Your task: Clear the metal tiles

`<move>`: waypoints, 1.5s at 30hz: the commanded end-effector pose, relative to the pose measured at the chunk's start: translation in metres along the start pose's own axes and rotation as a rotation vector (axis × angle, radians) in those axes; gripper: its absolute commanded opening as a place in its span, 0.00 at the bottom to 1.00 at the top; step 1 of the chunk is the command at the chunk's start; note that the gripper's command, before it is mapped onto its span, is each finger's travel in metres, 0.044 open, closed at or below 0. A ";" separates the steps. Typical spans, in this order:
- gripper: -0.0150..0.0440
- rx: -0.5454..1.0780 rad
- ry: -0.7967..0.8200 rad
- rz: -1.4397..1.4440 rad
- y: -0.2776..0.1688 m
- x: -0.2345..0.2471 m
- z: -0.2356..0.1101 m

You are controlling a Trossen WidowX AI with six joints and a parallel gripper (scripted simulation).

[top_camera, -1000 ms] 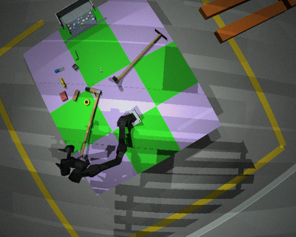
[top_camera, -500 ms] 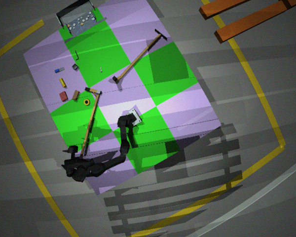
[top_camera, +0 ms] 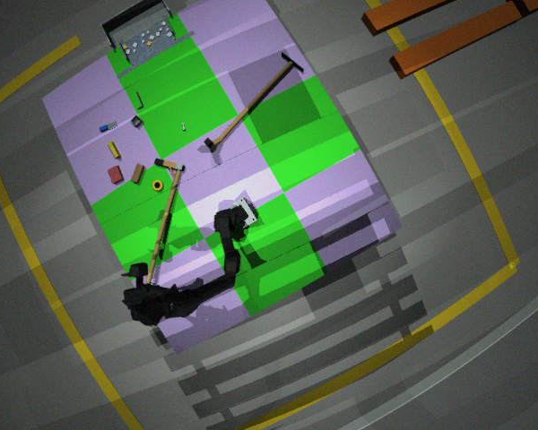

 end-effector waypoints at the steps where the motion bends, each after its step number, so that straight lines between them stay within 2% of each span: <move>1: 1.00 0.025 0.025 -0.021 -0.002 -0.003 -0.010; 45: 1.00 0.292 0.355 -0.225 -0.008 -0.075 -0.083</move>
Point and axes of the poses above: the point midway between the two fingers, 35 mm back from their tips, its own z axis out along the fingers, its own x axis across the jaws, y = z × x, the point moved 6 cm from there along -z, back along the fingers, and after that the axes turned 8 degrees about z, right-handed, at the moved point
